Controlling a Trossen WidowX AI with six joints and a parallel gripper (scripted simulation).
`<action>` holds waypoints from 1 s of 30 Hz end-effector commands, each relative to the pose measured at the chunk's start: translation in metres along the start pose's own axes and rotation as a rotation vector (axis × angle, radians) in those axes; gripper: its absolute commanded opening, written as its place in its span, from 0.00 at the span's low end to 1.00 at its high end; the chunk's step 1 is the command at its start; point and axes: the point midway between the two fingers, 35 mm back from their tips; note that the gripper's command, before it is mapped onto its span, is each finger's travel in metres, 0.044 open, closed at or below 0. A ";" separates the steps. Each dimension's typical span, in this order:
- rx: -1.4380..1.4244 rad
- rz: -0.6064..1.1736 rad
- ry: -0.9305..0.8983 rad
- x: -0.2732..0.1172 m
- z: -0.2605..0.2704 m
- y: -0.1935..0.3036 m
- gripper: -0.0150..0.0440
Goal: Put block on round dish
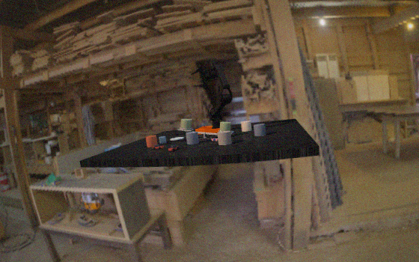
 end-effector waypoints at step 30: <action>-0.644 0.667 -0.040 0.011 -0.046 0.036 1.00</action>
Point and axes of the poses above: the point midway between the two fingers, 35 mm back from their tips, its own x axis out along the fingers, its own z axis across the jaws, y = z × x, and after that the axes turned 1 degree about x, right-handed
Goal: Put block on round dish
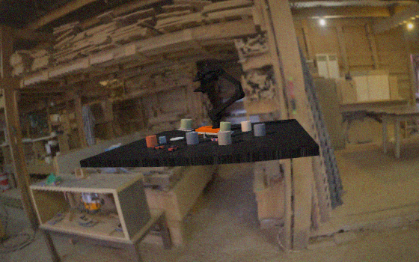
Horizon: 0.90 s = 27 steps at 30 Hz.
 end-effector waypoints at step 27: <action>-0.705 0.452 -0.175 0.043 -0.006 0.071 1.00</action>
Point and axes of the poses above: the point midway between the two fingers, 35 mm back from their tips, its own x axis out along the fingers, its own z axis across the jaws, y = z × x, and after that the axes turned 1 degree about x, right-handed
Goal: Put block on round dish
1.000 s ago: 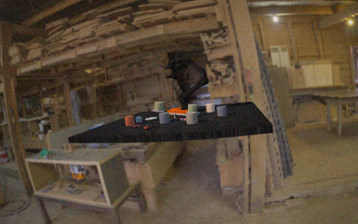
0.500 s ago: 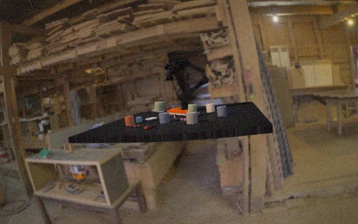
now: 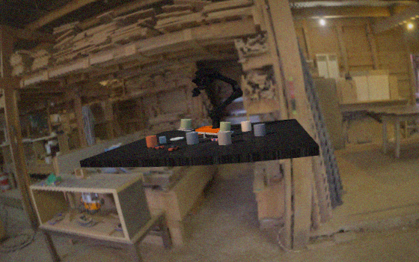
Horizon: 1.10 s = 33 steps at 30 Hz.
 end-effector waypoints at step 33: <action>-0.701 0.315 -0.233 0.055 0.047 0.071 1.00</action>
Point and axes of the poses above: the point midway between the two fingers, 35 mm back from their tips, its own x axis out along the fingers, its own z axis across the jaws, y = z × x, and after that the axes turned 1 degree about x, right-handed
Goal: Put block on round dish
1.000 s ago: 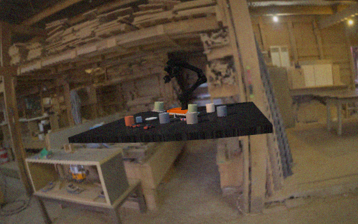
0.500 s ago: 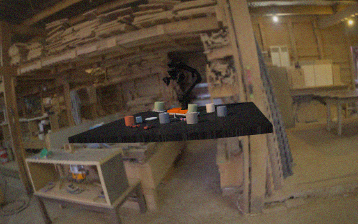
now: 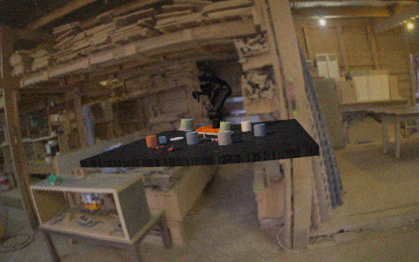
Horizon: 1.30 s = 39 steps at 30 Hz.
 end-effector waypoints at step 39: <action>1.145 0.558 0.270 0.110 0.085 -0.028 1.00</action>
Point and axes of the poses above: the point midway between the two fingers, 35 mm back from their tips, its own x axis out along the fingers, its own z axis across the jaws, y = z × x, and after that the axes turned 1 degree about x, right-handed
